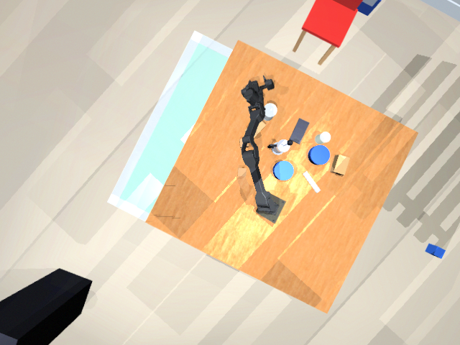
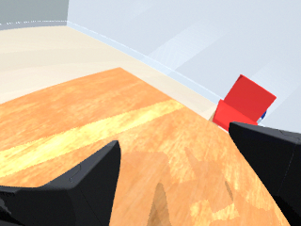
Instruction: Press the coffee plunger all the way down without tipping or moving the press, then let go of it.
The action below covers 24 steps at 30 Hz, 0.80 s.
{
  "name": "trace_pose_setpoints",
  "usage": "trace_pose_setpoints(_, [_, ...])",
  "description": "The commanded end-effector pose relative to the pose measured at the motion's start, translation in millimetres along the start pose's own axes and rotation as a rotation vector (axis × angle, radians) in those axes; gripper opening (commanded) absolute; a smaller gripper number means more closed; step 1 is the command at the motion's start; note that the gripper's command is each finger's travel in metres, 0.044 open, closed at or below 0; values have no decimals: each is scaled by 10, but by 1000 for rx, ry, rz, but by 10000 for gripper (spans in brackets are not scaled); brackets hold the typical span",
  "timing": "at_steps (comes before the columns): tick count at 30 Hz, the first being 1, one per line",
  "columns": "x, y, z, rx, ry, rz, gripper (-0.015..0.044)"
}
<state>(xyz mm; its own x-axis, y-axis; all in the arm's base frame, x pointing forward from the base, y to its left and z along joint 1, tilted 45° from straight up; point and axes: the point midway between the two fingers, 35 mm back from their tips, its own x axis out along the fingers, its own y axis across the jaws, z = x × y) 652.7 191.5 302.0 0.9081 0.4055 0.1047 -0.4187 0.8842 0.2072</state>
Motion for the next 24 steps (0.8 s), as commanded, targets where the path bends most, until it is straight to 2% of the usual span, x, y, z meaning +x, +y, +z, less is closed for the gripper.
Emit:
trace_pose_setpoints(1, [-13,-29,5,-2,5,-1,426])
trace_pose_setpoints(5, [-196,-376,68,-19,59,-21,440])
trace_pose_setpoints(10, [-704,-1050,171,-28,175,-54,440])
trace_pose_setpoints(17, [-1774,-1814,272,36,332,-96,440])
trace_pose_setpoints(24, [-3005,-2143,320,182,411,-135,440])
